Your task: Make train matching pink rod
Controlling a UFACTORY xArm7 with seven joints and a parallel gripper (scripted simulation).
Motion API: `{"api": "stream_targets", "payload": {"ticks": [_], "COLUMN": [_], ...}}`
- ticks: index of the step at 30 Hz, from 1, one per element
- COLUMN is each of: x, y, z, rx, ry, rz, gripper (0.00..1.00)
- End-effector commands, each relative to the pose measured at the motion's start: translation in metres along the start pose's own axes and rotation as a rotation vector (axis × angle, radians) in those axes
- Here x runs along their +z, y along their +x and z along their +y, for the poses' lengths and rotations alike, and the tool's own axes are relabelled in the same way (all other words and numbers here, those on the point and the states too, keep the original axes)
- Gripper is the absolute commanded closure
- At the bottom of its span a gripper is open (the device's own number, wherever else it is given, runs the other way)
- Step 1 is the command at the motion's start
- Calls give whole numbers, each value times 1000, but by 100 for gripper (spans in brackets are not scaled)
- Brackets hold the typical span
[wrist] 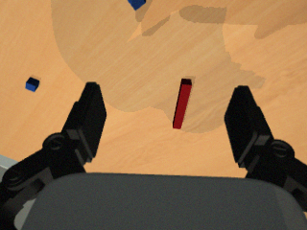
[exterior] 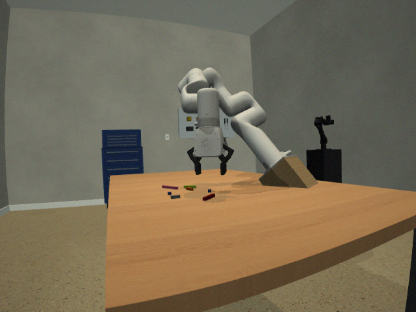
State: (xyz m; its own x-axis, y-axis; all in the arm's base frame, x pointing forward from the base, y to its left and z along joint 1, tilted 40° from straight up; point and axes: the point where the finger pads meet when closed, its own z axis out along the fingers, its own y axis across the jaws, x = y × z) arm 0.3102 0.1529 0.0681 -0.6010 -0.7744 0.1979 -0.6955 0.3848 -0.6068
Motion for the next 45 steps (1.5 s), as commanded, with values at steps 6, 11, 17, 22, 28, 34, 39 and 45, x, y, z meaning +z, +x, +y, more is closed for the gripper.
{"api": "stream_targets", "payload": {"ticks": [6, 11, 17, 22, 28, 34, 39, 45], "x": [-1, -1, -1, -2, -3, -4, -4, -3], "y": [-1, -1, -1, 5, 14, 21, 33, 46], "z": [0, 0, 0, -18, -41, -55, -76, -97], "rx": [-1, -1, 5, 176, 408, 561, 783, 1018], "ry": [0, 0, 0, -3, -6, -7, -8, -8], "rz": [-3, -3, -3, -5, -6, -6, -5, -4], "gripper": [0, 0, 0, 0, 0, 0, 0, 0]}}
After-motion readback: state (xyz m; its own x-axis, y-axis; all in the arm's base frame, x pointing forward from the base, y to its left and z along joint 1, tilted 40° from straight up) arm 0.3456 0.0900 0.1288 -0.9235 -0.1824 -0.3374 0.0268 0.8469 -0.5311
